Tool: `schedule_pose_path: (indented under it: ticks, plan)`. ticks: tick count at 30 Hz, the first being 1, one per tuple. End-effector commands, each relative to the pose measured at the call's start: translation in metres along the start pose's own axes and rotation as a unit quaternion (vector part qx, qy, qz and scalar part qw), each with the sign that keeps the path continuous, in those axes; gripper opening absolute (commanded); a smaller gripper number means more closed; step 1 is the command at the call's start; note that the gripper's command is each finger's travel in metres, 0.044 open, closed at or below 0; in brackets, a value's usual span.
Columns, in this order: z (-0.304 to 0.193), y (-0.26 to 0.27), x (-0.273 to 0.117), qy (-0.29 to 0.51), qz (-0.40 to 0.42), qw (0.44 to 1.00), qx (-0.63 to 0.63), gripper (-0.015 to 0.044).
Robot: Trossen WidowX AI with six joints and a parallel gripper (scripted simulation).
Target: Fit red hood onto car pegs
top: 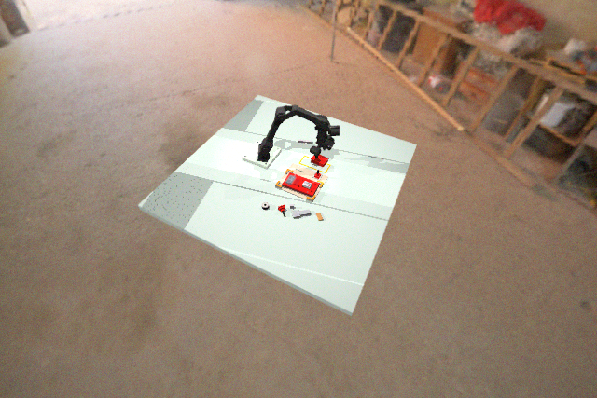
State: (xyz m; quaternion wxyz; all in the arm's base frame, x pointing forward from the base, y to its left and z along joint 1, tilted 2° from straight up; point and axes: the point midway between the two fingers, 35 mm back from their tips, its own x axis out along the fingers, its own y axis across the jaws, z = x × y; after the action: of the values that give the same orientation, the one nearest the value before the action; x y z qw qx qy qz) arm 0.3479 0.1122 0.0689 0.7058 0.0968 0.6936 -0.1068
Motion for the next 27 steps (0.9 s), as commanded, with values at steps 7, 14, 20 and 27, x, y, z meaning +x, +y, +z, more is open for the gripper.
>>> schedule_pose_path:
  ticks: [7,14,20,27]
  plan:
    - [-0.001,0.001,0.009,0.004,0.000,1.000,0.001,0.0440]
    - [-0.001,0.000,0.013,0.004,0.000,1.000,0.001,0.0440]
    - [-0.001,0.000,0.016,0.004,0.000,1.000,0.001,0.0440]
    - [-0.001,0.000,0.020,0.004,0.000,1.000,0.001,0.0440]
